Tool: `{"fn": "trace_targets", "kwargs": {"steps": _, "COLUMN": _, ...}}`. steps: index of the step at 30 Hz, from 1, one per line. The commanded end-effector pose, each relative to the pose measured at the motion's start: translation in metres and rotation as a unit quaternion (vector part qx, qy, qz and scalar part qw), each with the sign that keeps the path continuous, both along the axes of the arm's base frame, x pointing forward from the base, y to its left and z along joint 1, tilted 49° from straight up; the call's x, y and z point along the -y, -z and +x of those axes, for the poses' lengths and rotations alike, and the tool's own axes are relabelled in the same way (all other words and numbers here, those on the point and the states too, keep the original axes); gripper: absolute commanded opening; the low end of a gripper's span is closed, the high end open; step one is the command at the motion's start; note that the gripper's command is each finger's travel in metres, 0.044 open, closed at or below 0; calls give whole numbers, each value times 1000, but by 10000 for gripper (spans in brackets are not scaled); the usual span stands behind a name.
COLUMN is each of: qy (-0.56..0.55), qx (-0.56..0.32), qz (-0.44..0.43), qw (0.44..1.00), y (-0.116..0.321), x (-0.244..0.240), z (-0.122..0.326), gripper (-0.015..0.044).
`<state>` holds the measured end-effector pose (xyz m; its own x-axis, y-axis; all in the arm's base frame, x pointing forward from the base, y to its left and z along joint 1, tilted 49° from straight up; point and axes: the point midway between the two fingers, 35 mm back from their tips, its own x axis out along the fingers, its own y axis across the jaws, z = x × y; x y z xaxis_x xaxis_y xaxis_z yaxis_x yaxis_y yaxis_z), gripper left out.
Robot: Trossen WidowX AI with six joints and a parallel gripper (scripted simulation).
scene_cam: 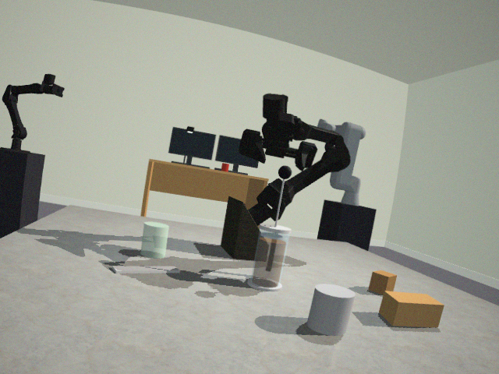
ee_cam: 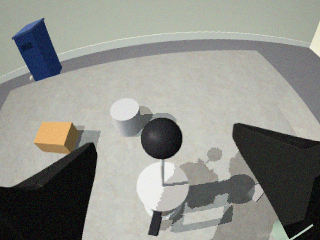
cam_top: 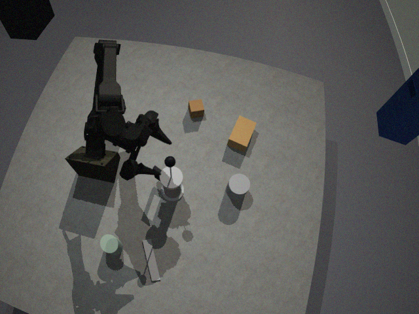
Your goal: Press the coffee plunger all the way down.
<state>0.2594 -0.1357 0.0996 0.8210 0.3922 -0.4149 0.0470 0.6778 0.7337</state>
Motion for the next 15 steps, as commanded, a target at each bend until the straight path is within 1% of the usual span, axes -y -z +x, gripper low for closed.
{"fn": "trace_targets", "kwargs": {"steps": 1, "qy": 1, "qx": -4, "qz": 4, "qw": 1000, "y": 5, "x": -4, "z": 3, "gripper": 440}}
{"fn": "trace_targets", "kwargs": {"steps": 13, "qy": 2, "qx": 0, "qz": 6, "qw": 1000, "y": 9, "x": -12, "z": 17, "gripper": 440}}
{"fn": "trace_targets", "kwargs": {"steps": 15, "qy": 2, "qx": 0, "qz": 6, "qw": 1000, "y": 9, "x": -12, "z": 17, "gripper": 387}}
